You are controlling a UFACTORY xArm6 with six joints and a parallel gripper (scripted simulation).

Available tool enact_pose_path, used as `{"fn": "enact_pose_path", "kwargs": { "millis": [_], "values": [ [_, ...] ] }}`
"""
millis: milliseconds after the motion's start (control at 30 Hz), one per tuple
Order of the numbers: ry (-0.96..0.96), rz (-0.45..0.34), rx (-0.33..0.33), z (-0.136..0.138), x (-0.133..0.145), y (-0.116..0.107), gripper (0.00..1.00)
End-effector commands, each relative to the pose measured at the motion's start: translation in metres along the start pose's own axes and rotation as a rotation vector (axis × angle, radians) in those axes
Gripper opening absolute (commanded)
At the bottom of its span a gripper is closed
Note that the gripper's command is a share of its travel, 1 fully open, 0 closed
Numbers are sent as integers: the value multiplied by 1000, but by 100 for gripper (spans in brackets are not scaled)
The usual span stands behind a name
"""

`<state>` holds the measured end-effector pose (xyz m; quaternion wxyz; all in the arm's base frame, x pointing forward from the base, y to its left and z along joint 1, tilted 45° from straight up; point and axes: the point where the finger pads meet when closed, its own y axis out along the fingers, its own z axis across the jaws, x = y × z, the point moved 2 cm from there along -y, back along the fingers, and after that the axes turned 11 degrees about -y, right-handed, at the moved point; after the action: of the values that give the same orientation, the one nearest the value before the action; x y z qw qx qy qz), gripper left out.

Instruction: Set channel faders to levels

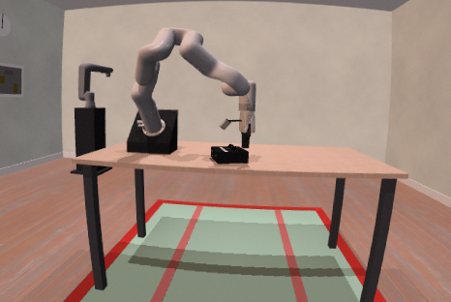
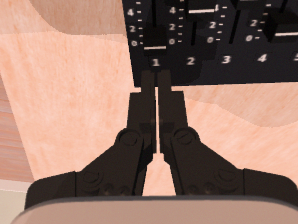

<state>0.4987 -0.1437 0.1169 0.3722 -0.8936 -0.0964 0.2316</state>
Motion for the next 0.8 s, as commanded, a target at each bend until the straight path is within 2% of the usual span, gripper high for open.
{"fn": "enact_pose_path", "kwargs": {
  "millis": [0,767],
  "values": [
    [1,-3,-2,-1,1,1,0],
    [1,-3,-2,-1,1,9,0]
  ]
}}
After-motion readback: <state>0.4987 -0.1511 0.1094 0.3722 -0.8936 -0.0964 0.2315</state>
